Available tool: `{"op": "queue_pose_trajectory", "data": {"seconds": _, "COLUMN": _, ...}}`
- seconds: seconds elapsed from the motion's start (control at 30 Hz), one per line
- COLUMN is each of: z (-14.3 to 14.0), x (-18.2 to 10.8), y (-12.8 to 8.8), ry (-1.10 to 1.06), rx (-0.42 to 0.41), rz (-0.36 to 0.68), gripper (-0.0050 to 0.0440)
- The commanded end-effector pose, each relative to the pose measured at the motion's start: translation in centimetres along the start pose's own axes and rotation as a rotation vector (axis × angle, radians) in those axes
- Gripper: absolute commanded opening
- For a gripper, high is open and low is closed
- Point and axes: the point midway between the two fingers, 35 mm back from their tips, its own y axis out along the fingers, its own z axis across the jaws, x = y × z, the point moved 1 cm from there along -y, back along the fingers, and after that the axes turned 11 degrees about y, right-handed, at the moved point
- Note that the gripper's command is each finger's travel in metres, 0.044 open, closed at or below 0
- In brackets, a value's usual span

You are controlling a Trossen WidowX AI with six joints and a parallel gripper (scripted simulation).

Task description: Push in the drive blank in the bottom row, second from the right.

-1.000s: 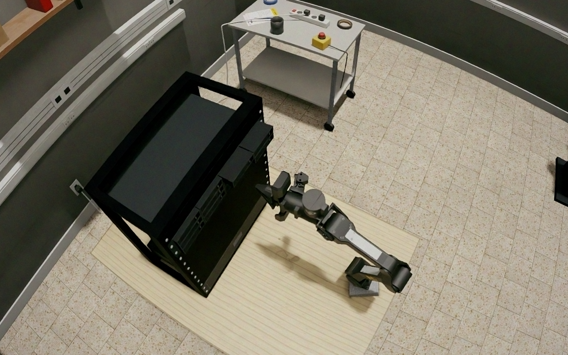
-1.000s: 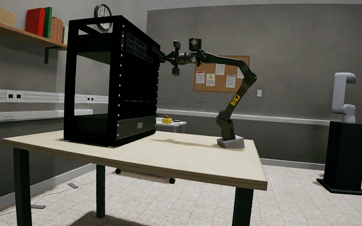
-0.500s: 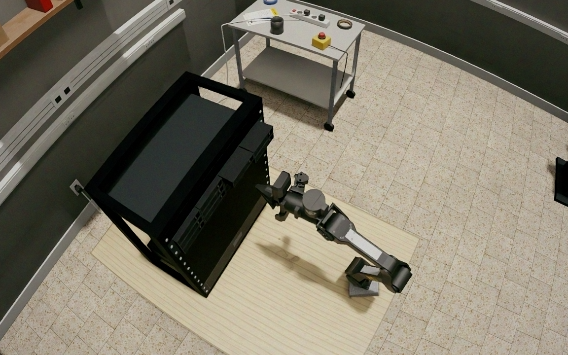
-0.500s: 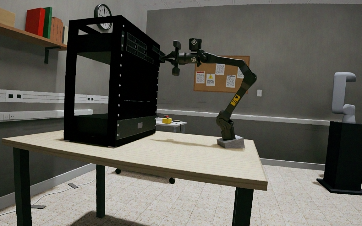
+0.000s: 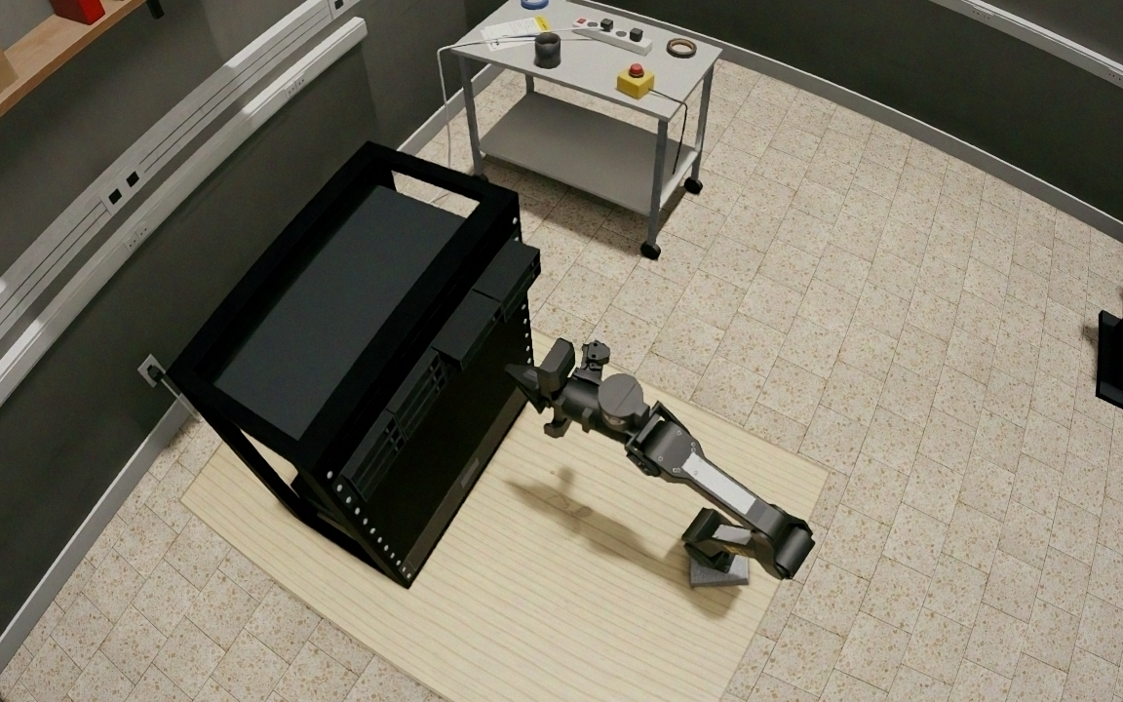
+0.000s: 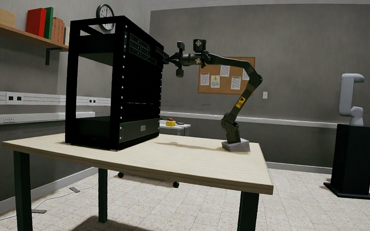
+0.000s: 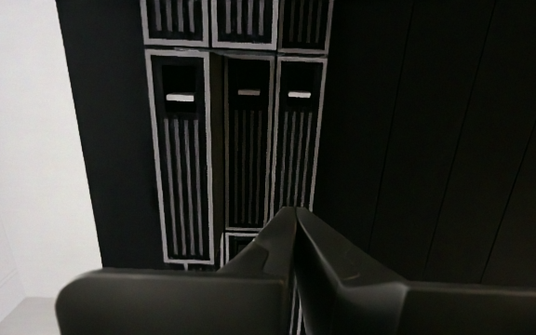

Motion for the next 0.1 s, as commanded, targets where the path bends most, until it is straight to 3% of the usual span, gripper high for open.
{"op": "queue_pose_trajectory", "data": {"seconds": 0.0, "z": 0.50, "x": -0.21, "y": -0.52, "ry": 0.000, "rx": 0.015, "rz": 0.004, "gripper": -0.0050}}
{"op": "queue_pose_trajectory", "data": {"seconds": 0.07, "z": 0.50, "x": -0.21, "y": -0.52, "ry": 0.000, "rx": 0.015, "rz": 0.004, "gripper": -0.0050}}
